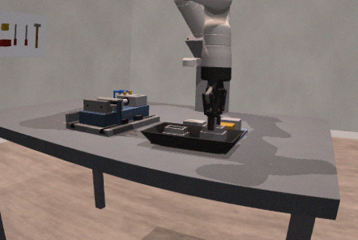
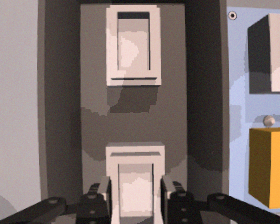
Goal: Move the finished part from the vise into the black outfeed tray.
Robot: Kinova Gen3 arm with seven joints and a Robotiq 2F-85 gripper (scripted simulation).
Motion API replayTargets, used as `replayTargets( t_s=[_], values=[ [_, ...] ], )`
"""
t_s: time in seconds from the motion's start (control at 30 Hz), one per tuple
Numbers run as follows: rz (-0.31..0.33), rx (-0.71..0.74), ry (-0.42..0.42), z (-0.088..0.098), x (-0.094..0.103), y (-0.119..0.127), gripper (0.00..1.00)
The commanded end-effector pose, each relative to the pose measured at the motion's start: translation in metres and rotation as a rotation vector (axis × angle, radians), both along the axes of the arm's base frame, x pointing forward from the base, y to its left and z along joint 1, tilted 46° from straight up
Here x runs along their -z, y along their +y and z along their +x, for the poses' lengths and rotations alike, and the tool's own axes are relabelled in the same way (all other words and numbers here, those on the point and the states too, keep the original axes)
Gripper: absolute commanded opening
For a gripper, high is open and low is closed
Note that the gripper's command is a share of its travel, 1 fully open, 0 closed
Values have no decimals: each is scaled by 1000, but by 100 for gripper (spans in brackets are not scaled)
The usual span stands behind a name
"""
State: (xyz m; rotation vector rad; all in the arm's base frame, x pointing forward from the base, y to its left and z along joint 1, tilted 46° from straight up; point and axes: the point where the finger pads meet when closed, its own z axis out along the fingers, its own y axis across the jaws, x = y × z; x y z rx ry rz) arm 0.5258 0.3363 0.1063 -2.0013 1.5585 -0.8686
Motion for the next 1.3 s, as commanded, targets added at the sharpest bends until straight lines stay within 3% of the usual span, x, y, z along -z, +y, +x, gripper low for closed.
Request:
replayTargets(
  t_s=[0.0,1.27],
  values=[
    [1,-1,-1,0,-1,1,0],
    [1,-1,-1,8,7,1,0]
  ],
)
